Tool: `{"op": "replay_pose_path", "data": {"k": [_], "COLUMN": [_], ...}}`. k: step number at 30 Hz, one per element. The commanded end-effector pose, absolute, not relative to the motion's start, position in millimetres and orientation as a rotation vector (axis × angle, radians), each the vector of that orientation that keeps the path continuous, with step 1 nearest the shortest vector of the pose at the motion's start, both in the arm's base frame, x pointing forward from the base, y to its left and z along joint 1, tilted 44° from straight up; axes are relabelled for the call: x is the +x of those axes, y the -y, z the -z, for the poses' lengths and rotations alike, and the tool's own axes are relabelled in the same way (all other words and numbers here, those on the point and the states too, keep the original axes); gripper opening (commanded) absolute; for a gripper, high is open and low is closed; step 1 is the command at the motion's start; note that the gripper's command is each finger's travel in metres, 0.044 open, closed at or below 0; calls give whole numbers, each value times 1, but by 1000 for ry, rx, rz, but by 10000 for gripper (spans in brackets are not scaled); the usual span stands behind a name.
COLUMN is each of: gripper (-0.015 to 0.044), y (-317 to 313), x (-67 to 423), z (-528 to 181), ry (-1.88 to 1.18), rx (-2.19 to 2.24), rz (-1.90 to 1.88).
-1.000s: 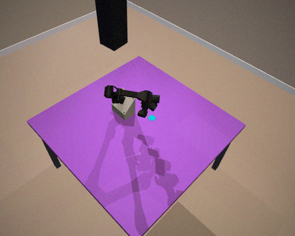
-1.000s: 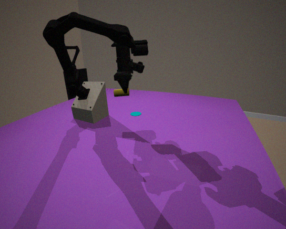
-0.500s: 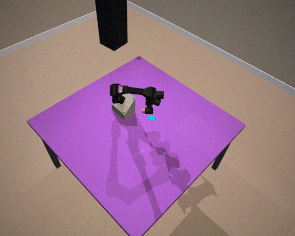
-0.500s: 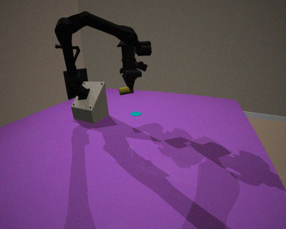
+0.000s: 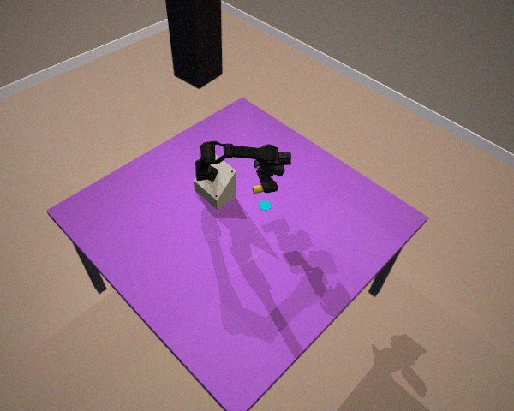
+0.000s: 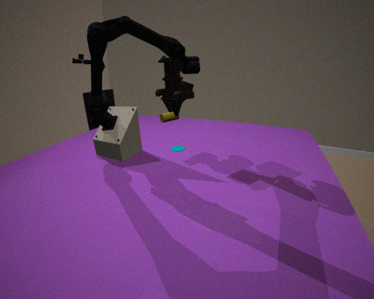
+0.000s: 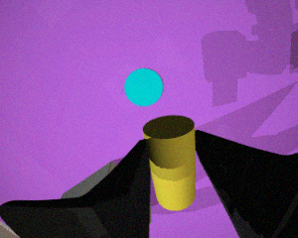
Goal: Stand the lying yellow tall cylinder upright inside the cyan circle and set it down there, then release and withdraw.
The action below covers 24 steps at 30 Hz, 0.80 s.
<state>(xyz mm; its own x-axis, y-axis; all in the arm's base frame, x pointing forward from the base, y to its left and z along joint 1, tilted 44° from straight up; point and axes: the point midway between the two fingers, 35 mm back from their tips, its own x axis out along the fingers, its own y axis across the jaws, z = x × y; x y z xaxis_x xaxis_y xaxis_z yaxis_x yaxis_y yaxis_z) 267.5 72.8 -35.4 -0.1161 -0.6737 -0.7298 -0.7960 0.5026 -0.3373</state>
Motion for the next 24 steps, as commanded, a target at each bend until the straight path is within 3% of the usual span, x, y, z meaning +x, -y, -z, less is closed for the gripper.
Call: {"op": "replay_pose_path", "data": {"k": [1,24], "gripper": [105,105], "y": [-82,-82], "x": [267,261], "z": [43,61], "ry": [-1845,-1842], "rx": [-1275,-1213], "rz": [-240,-371]}}
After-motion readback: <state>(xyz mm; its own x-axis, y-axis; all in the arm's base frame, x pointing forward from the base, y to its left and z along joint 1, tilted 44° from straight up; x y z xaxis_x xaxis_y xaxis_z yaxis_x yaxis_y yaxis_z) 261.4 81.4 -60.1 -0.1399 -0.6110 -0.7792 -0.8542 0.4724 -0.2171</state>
